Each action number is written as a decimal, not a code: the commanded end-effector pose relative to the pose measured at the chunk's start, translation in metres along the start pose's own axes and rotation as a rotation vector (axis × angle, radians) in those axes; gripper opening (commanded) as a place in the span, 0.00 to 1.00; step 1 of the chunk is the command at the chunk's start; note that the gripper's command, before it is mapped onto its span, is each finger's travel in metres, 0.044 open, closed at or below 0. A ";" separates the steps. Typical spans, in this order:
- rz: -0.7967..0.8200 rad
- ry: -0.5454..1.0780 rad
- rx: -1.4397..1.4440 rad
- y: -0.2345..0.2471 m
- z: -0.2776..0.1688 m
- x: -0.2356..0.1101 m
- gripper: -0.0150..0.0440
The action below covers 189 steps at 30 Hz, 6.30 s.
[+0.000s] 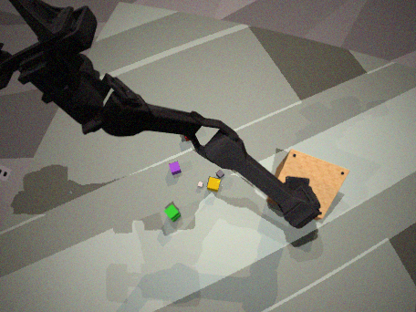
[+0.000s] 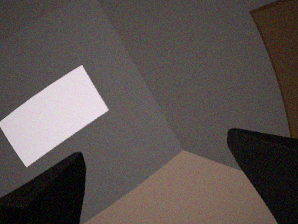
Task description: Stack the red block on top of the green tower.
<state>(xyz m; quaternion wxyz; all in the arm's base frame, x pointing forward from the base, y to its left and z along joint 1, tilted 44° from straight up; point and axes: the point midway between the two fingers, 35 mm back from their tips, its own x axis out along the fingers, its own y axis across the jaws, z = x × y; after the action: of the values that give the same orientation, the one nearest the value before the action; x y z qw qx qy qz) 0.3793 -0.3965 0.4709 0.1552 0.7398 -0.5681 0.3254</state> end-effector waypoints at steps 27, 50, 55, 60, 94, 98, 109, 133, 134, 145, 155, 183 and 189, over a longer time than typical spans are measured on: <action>0.457 0.773 -0.283 0.251 -0.329 -0.009 1.00; 0.738 1.607 -0.684 0.230 -0.574 -0.261 1.00; 0.755 1.779 -0.768 0.191 -0.590 -0.315 1.00; 0.748 1.954 -0.849 0.143 -0.593 -0.365 1.00; -0.020 2.896 -1.207 -0.160 -0.318 -0.503 1.00; -0.189 2.984 -1.197 -0.176 -0.256 -0.503 1.00; -0.768 3.089 -1.126 -0.173 -0.089 -0.495 1.00; -1.788 2.658 -0.656 -0.011 0.170 -0.488 1.00; -1.804 2.630 -0.642 -0.003 0.176 -0.488 1.00; -1.885 2.426 -0.563 0.047 0.210 -0.493 1.00; -1.883 2.425 -0.563 0.033 0.219 -0.534 1.00; -1.882 2.425 -0.563 0.020 0.226 -0.568 1.00; -1.881 2.424 -0.563 0.020 0.227 -0.570 1.00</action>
<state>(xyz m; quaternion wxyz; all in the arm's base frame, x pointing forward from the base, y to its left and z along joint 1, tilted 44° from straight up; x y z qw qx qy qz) 0.3496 -0.1202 -0.0715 0.7747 0.0645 0.5006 0.3809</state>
